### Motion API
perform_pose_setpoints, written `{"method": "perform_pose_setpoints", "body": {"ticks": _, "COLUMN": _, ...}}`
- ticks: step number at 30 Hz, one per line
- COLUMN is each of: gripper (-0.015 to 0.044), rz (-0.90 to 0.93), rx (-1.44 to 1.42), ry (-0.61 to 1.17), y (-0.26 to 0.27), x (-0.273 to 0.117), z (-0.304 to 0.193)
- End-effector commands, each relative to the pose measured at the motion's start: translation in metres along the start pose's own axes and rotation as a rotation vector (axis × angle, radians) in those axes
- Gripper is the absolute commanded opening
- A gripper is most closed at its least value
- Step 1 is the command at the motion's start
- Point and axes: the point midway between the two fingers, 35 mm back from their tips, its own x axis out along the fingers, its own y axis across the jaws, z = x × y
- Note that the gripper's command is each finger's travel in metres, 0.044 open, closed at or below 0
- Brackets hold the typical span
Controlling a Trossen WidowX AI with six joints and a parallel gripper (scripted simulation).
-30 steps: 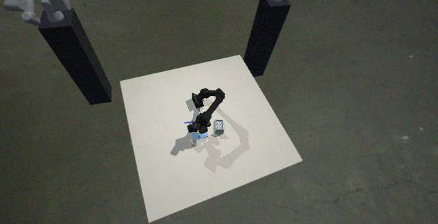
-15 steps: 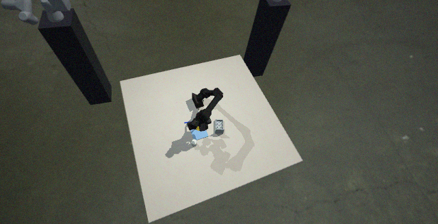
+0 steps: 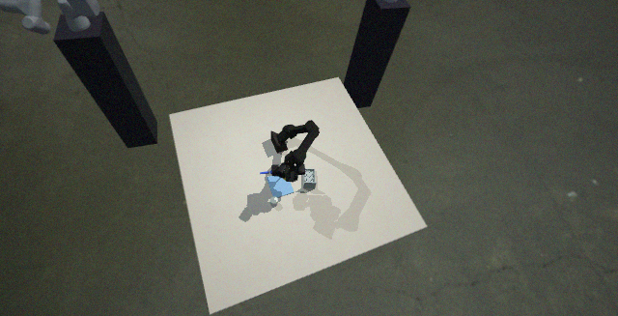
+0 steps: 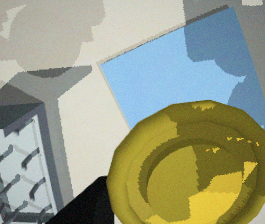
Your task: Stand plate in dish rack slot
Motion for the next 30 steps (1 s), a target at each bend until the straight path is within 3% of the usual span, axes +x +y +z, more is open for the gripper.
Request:
{"method": "perform_pose_setpoints", "body": {"ticks": 1, "gripper": 0.0, "rz": 0.002, "rx": 0.128, "ry": 0.005, "y": 0.017, "x": 0.0, "z": -0.008}}
{"method": "perform_pose_setpoints", "body": {"ticks": 30, "gripper": 0.0, "rz": 0.0, "rx": 1.119, "ry": -0.024, "y": 0.125, "x": -0.003, "z": -0.083}}
